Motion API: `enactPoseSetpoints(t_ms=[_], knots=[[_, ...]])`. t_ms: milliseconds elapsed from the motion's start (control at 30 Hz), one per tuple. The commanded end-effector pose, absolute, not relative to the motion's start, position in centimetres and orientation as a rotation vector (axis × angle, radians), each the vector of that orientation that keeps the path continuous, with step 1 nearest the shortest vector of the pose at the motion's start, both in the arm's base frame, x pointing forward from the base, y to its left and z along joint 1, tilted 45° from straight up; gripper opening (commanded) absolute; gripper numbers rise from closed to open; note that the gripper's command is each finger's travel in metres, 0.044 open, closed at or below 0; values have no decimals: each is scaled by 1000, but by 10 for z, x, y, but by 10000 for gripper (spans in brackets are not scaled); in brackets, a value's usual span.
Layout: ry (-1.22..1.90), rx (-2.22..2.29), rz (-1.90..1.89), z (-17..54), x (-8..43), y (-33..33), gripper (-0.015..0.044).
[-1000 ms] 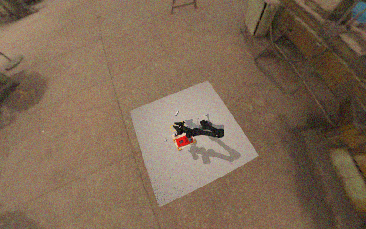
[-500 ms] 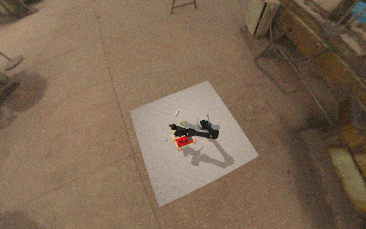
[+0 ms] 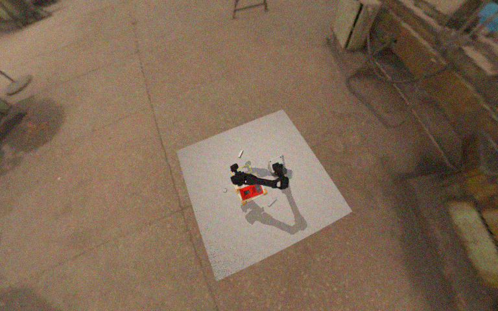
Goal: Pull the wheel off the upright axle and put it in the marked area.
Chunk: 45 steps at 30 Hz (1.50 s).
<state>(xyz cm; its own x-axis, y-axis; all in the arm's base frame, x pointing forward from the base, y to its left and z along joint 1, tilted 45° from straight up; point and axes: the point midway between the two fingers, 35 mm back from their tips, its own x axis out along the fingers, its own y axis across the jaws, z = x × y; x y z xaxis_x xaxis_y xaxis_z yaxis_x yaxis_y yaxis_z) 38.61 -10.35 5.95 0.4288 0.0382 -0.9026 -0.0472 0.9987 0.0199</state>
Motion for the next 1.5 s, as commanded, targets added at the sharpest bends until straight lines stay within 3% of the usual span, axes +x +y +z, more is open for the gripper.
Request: enactPoseSetpoints(t_ms=[0, 467, 1467], knots=[[1398, 754, -126, 27, 381, -71, 300], [1755, 1707, -690, 16, 376, -35, 300], [1759, 1718, -700, 9, 369, -28, 300]])
